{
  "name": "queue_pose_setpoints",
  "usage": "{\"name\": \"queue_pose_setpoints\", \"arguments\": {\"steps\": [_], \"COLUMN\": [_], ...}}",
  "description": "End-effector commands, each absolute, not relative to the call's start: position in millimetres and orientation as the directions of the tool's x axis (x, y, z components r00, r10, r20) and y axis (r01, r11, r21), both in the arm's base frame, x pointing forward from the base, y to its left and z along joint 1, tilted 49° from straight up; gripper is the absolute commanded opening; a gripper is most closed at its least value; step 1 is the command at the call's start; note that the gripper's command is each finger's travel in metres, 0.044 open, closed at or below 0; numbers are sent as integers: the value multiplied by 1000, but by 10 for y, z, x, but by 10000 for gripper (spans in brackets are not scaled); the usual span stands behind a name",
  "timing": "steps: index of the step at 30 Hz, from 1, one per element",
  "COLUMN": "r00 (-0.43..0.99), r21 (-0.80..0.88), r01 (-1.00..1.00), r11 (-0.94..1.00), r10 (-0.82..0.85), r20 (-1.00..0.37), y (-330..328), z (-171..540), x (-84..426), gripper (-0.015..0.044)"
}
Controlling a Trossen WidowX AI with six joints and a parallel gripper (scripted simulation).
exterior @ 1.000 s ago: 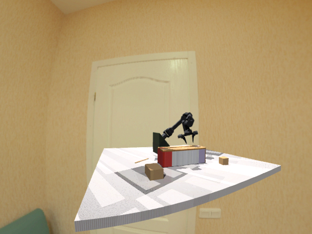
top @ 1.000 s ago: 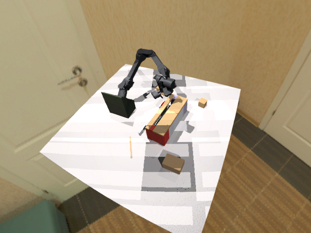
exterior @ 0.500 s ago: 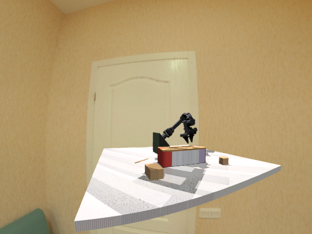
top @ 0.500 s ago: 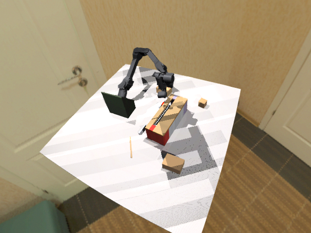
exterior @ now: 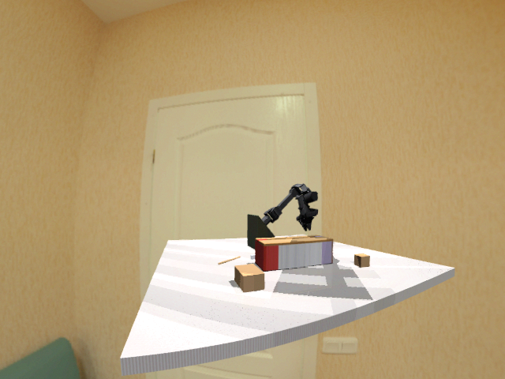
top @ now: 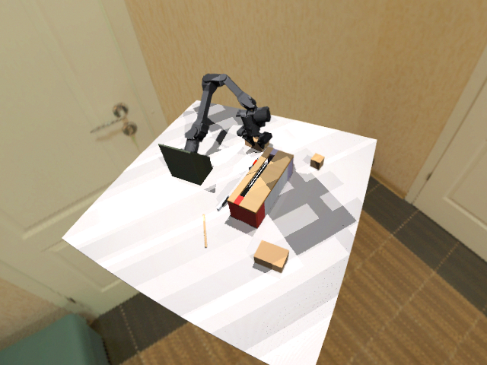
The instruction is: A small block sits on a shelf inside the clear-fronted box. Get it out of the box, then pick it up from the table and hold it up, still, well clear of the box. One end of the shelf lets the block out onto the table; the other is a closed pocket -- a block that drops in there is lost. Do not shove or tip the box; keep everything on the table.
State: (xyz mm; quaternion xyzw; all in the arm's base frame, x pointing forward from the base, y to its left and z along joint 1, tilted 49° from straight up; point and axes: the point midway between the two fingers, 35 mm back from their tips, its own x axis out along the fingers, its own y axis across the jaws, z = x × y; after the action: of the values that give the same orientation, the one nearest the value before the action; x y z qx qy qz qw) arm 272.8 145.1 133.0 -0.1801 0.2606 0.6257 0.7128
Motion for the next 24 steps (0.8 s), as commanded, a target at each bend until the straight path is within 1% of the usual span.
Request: {"name": "queue_pose_setpoints", "arguments": {"steps": [1, 4, 7, 12, 13, 24], "r00": [202, 230, 251, 283, 287, 288], "r21": [-663, -735, -771, -760, -753, -751], "r01": [-640, -479, -309, -15, 19, 27], "r11": [-390, -481, -557, -650, -658, -660], "r10": [747, 739, 734, 726, 725, 725], "r20": [-634, -633, -631, -627, -626, -626], "y": [1451, 1451, 1451, 1450, 1449, 1449], "z": [1385, 1410, 1429, 1459, 1462, 1463], "x": [2626, 2614, 2605, 2593, 2591, 2591], "gripper": [285, 285, 285, 285, 285, 285]}}
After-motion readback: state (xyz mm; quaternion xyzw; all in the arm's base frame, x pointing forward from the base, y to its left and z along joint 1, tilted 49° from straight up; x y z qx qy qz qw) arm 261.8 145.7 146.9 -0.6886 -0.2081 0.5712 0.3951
